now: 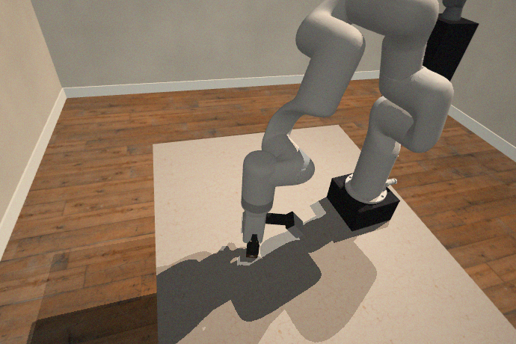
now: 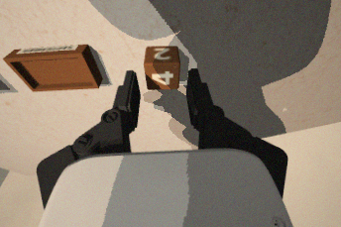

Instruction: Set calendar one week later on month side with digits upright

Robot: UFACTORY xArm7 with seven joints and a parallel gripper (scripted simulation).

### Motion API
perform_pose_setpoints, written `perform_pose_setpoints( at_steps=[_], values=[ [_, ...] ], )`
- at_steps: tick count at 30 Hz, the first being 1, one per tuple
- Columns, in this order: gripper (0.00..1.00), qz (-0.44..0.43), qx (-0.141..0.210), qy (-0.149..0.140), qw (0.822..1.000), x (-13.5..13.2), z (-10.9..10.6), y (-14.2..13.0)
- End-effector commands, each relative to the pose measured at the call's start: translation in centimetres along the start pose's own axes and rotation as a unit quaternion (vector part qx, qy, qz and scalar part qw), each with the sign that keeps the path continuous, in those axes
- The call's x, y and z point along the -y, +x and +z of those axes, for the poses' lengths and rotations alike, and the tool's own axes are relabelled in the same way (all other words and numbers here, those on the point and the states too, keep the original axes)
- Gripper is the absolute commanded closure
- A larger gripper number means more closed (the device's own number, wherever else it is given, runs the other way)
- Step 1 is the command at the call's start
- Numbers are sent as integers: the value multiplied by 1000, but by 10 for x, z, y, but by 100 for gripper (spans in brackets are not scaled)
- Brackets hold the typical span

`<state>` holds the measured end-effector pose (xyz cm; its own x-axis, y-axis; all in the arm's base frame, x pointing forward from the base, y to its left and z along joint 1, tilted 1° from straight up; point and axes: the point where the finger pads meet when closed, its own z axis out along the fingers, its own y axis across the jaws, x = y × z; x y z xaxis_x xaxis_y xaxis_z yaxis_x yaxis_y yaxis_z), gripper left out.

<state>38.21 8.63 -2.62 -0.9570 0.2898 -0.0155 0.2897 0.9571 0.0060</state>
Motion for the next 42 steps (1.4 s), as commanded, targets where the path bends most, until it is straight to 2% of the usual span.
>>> perform_pose_setpoints(
  at_steps=[1,18,42],
  values=[
    [51,0,1,-1,1000,-1,4,-1],
    [51,0,1,-1,1000,-1,25,-1],
    [51,0,1,-1,1000,-1,26,-1]
  ],
)
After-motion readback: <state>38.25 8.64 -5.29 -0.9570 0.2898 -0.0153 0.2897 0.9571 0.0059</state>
